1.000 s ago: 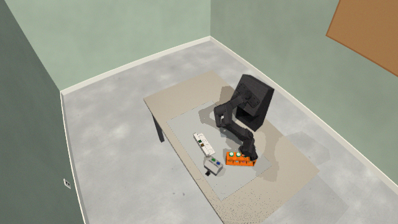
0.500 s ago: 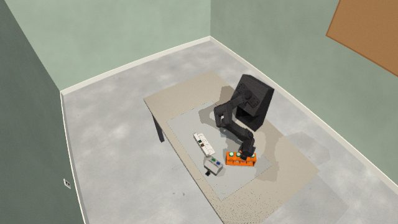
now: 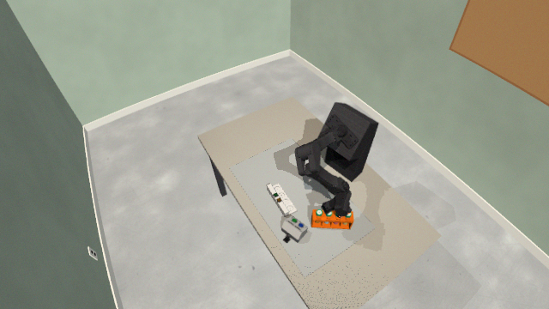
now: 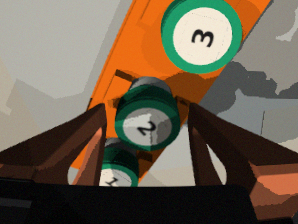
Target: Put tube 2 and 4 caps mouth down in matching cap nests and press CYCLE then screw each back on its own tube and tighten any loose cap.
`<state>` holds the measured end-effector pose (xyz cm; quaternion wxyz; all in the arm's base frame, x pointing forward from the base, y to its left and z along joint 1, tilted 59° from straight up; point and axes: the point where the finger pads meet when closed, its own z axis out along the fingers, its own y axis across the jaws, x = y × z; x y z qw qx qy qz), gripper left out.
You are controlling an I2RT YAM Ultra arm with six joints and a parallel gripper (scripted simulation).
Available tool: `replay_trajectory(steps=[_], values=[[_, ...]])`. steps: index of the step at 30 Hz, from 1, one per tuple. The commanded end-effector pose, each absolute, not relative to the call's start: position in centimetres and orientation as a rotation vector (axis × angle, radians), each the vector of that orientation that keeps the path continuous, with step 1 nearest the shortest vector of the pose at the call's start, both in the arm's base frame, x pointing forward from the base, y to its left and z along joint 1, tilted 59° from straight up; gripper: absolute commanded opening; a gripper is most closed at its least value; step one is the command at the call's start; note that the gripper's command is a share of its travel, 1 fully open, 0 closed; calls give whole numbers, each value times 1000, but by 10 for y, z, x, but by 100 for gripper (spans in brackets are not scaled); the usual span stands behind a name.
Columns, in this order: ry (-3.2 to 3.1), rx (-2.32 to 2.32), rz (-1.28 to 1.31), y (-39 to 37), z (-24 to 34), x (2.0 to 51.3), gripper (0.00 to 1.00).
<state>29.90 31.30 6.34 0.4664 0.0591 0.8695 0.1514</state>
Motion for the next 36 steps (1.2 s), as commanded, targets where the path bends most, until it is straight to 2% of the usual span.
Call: replay_trajectory(steps=[1,11,18,19,33,36], values=[[2116,443,542,314,65,298,49],[2024,911,784,314,65,298,49],[2023,913,785,314,65,297,49],[2023,913,785,314,65,297,0],[2023,913,785,314,65,297,0],[2065,751,703,314,65,297,0]])
